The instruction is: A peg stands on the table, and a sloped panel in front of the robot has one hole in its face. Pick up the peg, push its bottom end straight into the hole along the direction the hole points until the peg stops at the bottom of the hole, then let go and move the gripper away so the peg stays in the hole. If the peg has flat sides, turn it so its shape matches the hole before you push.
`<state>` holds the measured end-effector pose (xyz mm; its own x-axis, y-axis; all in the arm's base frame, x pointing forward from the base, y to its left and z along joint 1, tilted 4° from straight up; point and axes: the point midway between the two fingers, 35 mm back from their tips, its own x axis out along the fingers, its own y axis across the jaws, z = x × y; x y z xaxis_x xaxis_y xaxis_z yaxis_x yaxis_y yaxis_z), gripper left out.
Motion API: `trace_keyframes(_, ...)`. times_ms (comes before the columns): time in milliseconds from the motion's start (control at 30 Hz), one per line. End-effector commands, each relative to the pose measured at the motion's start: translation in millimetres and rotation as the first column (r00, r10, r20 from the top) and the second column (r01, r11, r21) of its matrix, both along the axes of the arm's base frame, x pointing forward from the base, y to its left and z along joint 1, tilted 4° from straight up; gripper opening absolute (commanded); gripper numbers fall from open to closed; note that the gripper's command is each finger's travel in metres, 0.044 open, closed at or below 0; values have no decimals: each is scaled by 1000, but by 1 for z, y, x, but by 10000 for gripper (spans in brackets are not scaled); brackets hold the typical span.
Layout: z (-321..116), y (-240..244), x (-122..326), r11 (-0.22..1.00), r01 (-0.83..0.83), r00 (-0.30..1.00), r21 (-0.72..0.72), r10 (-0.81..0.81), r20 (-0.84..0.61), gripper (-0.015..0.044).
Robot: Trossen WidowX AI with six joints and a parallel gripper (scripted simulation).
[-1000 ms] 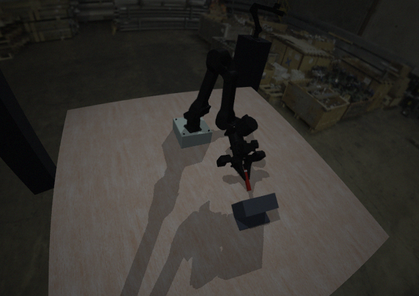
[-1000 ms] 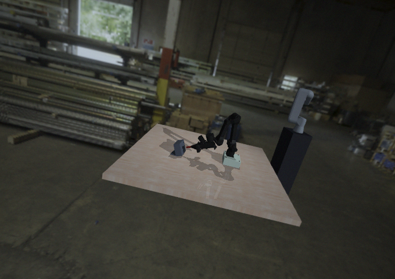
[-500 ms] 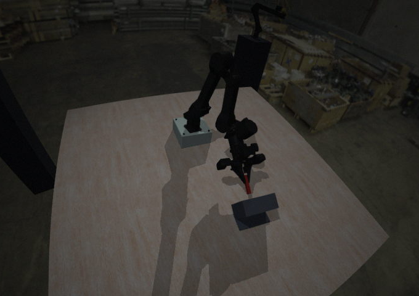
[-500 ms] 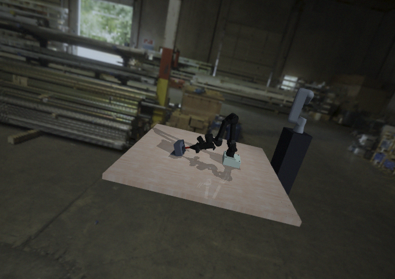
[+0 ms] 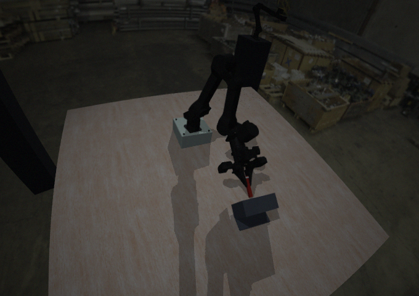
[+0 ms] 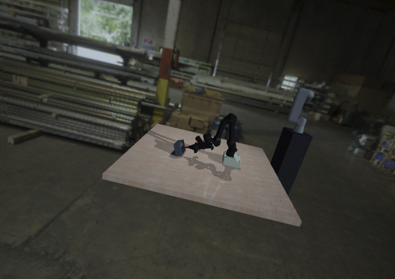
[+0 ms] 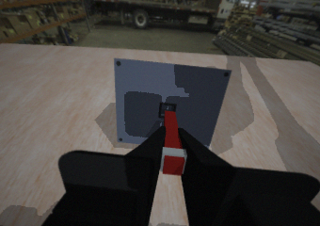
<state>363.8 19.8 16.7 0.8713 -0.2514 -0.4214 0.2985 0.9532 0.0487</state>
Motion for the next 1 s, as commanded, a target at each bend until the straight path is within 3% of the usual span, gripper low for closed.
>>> trace_keyframes(0,0,0,-1,1000,0,1000,0,0,-1,0)
trace_keyframes(967,5,2,3,1000,0,1000,0,0,-1,0)
